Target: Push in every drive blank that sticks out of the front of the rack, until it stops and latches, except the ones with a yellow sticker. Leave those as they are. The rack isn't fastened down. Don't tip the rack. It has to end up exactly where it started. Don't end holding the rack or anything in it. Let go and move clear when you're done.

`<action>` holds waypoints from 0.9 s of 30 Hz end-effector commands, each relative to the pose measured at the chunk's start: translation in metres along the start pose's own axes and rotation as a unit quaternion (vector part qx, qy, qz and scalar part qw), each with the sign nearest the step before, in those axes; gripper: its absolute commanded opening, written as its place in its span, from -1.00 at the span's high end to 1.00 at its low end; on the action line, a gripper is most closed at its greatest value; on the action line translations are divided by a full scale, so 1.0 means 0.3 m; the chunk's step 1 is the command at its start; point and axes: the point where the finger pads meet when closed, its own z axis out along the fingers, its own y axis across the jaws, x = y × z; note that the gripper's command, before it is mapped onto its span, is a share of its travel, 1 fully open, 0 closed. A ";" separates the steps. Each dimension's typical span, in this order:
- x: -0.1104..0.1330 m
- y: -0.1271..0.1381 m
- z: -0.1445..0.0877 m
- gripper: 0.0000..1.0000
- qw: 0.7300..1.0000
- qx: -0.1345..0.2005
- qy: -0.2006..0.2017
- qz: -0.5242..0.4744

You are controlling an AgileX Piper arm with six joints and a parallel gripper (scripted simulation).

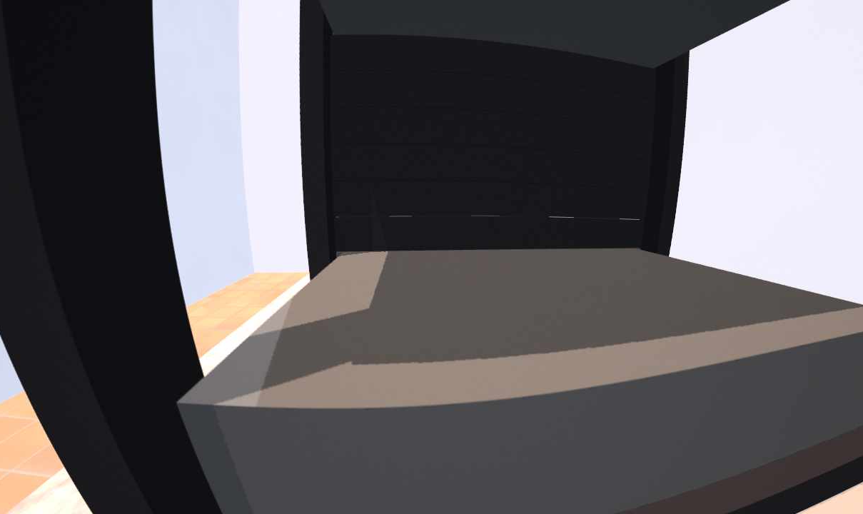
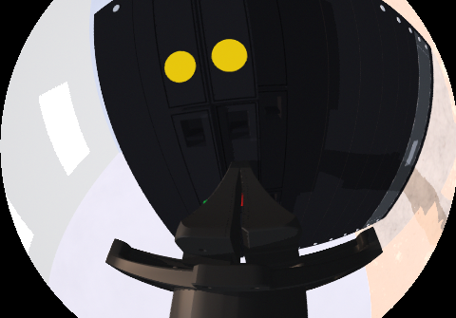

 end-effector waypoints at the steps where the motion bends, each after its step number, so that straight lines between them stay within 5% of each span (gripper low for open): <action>1: 0.000 -0.003 0.018 1.00 1.000 0.000 0.000 0.000; 27: 0.001 -0.008 0.054 1.00 1.000 0.000 0.000 0.000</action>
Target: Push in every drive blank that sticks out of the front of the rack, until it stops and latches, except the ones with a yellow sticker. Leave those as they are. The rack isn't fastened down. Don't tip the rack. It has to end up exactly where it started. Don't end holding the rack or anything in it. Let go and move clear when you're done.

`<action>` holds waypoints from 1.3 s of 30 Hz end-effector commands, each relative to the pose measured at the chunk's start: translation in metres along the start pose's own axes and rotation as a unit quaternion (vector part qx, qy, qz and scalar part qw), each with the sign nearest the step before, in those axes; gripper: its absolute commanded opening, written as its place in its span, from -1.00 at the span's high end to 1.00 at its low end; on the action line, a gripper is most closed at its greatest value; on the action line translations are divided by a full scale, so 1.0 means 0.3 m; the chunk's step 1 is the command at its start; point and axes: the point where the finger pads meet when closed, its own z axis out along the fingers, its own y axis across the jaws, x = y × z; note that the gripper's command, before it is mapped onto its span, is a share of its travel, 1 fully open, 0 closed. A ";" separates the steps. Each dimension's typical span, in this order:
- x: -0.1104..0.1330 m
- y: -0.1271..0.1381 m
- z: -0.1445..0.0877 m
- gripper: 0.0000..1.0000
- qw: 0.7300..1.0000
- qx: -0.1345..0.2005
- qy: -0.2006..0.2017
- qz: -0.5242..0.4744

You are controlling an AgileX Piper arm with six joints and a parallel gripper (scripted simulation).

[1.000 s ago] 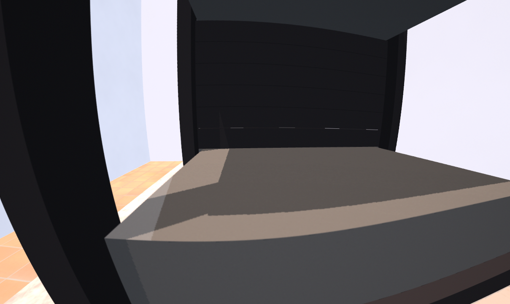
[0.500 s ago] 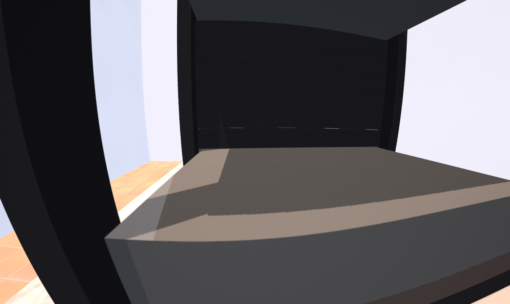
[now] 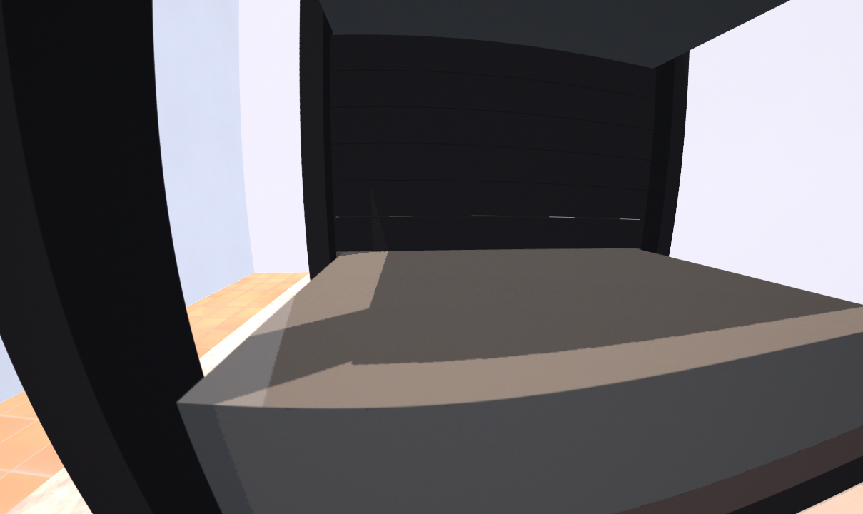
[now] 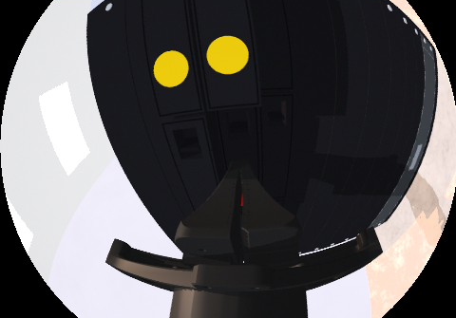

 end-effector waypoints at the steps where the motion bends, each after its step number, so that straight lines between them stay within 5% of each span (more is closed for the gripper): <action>1: 0.001 -0.008 0.007 1.00 1.000 0.003 0.000 0.000; 39: 0.003 -0.019 0.032 1.00 1.000 0.003 0.000 0.000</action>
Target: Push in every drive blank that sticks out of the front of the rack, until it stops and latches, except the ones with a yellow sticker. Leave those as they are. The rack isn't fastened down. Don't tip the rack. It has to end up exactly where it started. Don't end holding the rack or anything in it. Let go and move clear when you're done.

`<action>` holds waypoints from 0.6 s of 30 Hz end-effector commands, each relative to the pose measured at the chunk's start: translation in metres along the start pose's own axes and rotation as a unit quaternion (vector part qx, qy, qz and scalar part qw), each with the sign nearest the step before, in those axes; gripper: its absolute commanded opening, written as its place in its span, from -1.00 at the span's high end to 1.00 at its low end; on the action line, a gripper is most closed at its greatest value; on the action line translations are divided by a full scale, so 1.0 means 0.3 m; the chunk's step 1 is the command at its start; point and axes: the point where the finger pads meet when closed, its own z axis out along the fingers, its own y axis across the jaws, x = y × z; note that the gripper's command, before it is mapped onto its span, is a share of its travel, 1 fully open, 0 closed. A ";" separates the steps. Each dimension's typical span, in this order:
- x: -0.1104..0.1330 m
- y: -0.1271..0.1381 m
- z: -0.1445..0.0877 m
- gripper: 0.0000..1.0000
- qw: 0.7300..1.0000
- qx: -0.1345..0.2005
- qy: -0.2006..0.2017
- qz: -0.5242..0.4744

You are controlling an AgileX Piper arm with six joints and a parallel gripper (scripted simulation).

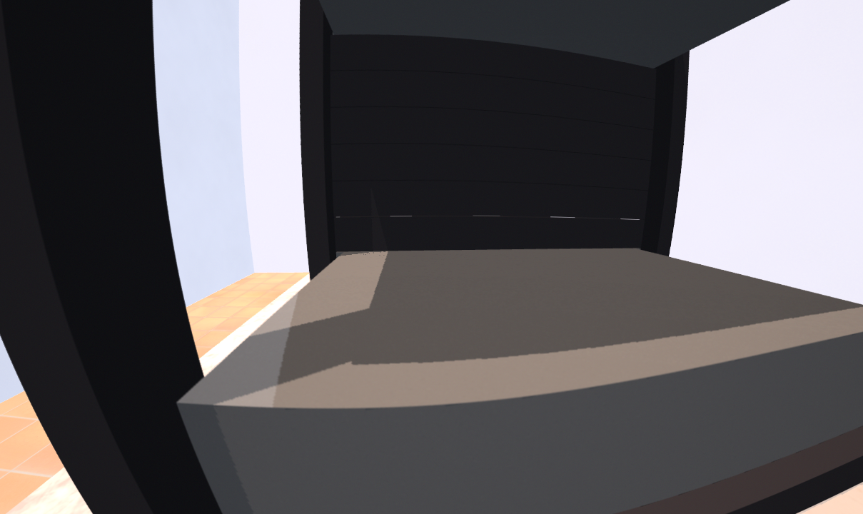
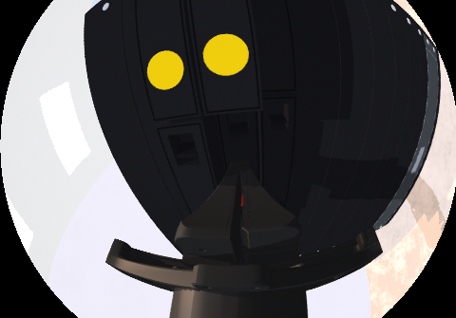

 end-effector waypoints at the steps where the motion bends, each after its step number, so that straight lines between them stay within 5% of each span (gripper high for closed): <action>1: 0.003 -0.020 0.011 1.00 1.000 0.007 0.001 0.000; 18: 0.004 -0.024 0.021 1.00 1.000 0.007 0.001 0.000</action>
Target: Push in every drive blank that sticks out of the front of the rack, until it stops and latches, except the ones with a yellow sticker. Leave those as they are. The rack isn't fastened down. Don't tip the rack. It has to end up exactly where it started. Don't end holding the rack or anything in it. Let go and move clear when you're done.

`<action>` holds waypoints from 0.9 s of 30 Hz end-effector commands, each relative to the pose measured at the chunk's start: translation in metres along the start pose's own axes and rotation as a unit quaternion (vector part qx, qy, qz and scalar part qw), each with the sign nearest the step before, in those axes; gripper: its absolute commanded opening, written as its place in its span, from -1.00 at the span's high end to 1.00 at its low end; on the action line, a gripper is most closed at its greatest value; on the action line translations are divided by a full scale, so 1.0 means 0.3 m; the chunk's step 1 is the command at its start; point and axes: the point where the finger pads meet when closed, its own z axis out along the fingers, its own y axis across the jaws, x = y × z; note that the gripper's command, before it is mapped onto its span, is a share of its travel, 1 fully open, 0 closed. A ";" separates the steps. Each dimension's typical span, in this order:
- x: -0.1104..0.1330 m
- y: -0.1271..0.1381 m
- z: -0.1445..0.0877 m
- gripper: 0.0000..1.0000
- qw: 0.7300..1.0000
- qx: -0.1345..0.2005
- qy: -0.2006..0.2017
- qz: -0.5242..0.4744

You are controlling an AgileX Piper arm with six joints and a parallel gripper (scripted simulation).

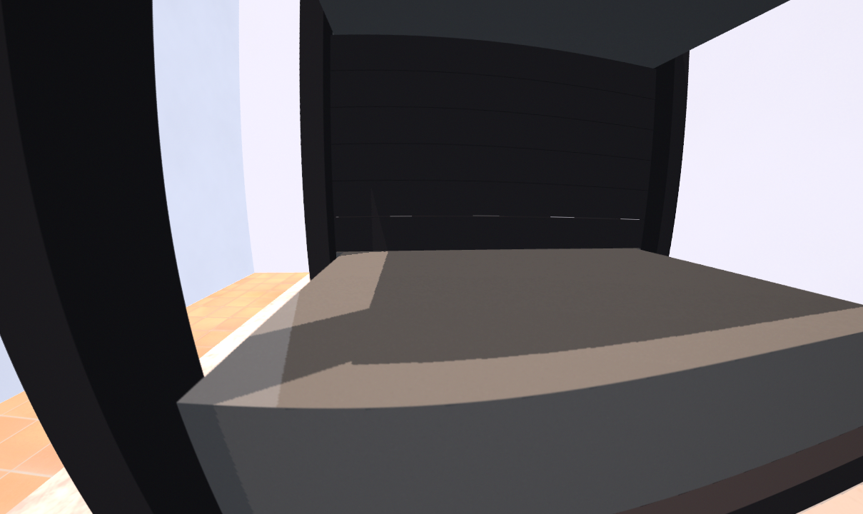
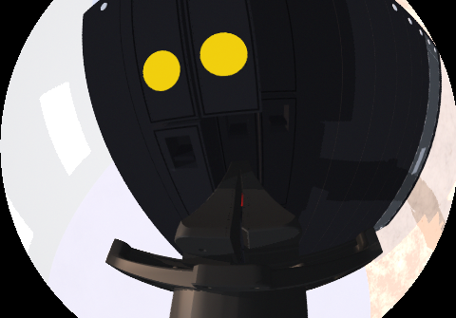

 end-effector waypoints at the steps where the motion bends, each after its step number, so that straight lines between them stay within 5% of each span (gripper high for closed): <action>1: 0.003 -0.023 0.013 1.00 1.000 0.008 0.001 0.000; 27: 0.002 -0.024 0.025 1.00 1.000 0.008 0.001 0.000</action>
